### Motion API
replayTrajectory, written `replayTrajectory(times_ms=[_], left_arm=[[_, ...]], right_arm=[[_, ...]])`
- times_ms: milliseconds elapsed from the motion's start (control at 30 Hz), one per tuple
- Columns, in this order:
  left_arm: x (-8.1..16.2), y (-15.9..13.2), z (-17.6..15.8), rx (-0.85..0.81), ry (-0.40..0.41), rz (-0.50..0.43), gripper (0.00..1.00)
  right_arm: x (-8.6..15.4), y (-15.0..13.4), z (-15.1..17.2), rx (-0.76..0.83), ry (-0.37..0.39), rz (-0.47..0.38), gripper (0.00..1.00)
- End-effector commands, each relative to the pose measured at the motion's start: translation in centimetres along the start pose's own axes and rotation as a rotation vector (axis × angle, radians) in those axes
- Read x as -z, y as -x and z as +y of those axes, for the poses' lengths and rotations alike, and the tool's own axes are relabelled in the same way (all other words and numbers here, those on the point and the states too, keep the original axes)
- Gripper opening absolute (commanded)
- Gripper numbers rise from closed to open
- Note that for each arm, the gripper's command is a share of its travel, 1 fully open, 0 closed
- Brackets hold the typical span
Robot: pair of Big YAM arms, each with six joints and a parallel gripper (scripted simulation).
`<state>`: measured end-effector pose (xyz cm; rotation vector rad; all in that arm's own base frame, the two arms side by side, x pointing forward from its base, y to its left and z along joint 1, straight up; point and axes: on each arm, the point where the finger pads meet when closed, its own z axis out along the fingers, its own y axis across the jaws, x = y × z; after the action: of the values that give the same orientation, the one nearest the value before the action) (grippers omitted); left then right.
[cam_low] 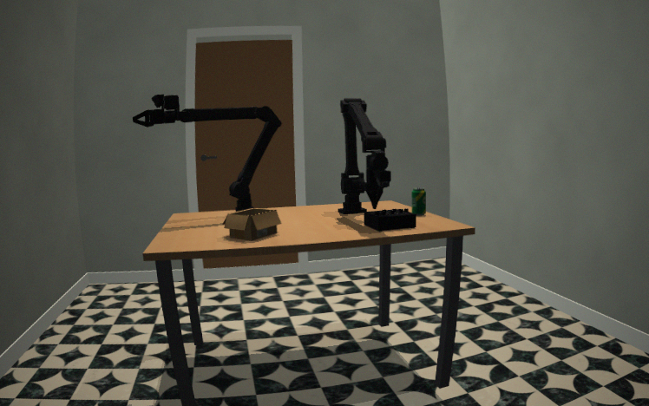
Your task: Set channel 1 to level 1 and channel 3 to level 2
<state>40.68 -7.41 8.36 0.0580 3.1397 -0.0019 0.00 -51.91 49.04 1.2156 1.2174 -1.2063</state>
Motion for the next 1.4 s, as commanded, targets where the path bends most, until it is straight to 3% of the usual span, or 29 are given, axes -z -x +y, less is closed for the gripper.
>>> replayTrajectory(times_ms=[0,1367], left_arm=[[0.75,1.83,-0.73,-0.004,-0.003,-0.033,0.00],[1.07,2.23,-0.80,-0.004,-0.004,-0.041,0.00]], right_arm=[[0.07,2.44,-0.30,-0.008,-0.003,-0.059,1.00],[0.07,2.44,-0.30,-0.008,-0.003,-0.059,1.00]])
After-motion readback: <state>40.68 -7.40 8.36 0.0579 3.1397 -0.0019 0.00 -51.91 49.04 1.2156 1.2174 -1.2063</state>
